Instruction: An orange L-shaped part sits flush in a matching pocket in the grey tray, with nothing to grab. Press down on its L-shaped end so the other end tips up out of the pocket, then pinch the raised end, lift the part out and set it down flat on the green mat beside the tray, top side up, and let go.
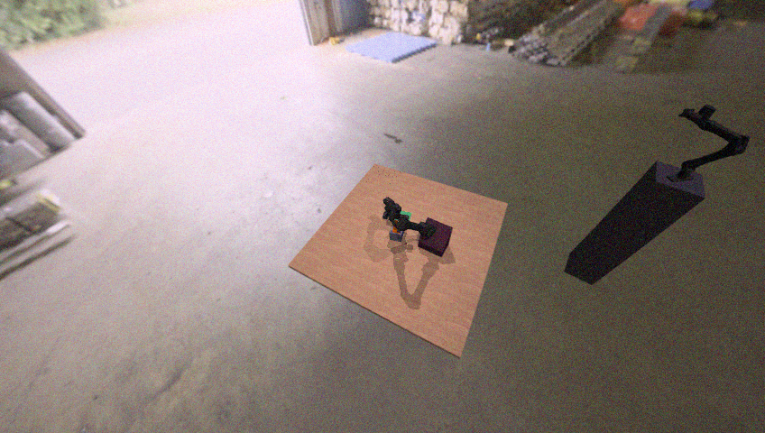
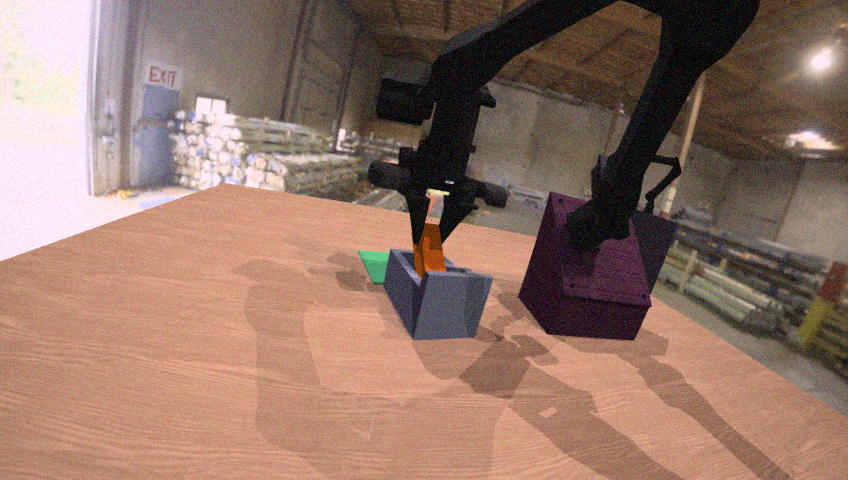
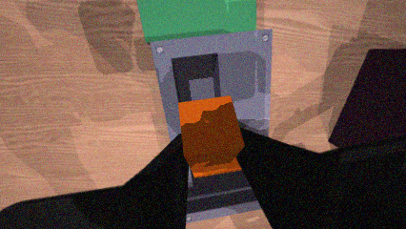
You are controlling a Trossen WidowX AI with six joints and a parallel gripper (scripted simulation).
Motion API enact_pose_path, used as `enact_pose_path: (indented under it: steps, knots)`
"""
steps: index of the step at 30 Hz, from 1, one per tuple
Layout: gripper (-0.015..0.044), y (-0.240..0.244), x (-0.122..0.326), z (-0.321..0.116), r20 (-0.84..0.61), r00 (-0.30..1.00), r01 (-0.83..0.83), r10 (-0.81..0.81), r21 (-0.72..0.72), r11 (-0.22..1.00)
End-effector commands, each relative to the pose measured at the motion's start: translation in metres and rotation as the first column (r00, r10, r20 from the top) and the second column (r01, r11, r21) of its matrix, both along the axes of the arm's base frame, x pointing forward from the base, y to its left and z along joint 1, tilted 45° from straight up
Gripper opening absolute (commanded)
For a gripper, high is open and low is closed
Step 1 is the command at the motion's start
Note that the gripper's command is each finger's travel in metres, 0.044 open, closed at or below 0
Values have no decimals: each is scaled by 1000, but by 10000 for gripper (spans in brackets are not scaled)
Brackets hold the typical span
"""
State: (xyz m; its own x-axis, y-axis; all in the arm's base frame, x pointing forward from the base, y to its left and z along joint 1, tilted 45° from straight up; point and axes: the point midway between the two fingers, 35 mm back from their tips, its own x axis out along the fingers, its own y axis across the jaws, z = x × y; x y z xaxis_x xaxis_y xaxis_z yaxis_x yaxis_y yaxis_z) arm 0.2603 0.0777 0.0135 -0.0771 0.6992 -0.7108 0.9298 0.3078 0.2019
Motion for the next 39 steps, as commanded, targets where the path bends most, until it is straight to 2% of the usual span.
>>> enact_pose_path:
  steps: [1,39]
  knots:
    - [0,-4,0,6,0,1000,-1,1,5,1000]
    - [0,-41,4,42,-1,1000,-1,1,4,1000]
